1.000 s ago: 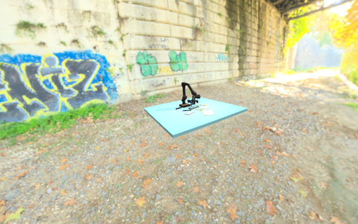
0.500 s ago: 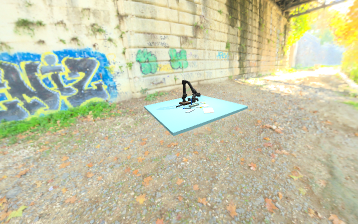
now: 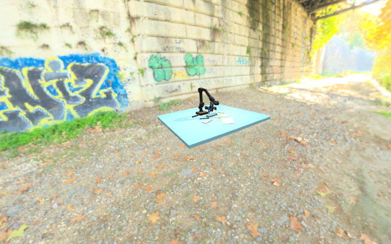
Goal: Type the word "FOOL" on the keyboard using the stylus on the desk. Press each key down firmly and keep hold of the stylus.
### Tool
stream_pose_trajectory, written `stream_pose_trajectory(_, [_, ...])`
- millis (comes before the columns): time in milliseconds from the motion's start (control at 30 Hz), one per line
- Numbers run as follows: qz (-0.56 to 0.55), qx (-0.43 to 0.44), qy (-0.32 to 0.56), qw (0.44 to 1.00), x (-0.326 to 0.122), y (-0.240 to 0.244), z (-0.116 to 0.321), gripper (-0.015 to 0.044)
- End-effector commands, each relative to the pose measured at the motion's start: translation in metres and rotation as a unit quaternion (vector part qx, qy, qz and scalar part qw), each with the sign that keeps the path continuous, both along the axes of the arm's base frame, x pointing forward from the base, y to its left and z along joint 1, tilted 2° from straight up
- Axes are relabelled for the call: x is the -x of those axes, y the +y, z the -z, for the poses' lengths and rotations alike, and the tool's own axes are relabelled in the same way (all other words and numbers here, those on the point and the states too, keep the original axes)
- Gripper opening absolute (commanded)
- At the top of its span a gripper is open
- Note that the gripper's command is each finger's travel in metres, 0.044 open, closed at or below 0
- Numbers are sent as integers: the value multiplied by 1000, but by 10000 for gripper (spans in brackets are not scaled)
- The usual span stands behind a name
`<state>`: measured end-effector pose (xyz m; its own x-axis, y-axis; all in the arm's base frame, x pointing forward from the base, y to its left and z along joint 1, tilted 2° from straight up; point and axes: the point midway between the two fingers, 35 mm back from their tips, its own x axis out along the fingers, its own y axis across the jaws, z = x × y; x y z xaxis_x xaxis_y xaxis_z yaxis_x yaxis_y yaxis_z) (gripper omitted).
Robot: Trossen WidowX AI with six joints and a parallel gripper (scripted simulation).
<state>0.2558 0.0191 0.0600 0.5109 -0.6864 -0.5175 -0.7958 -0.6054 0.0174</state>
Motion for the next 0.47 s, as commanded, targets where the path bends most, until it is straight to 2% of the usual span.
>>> stream_pose_trajectory(0, [-1,-3,-8,1000,-2,0,-20,81])
stream_pose_trajectory(433, [-1,-3,-8,1000,-2,0,-24,81])
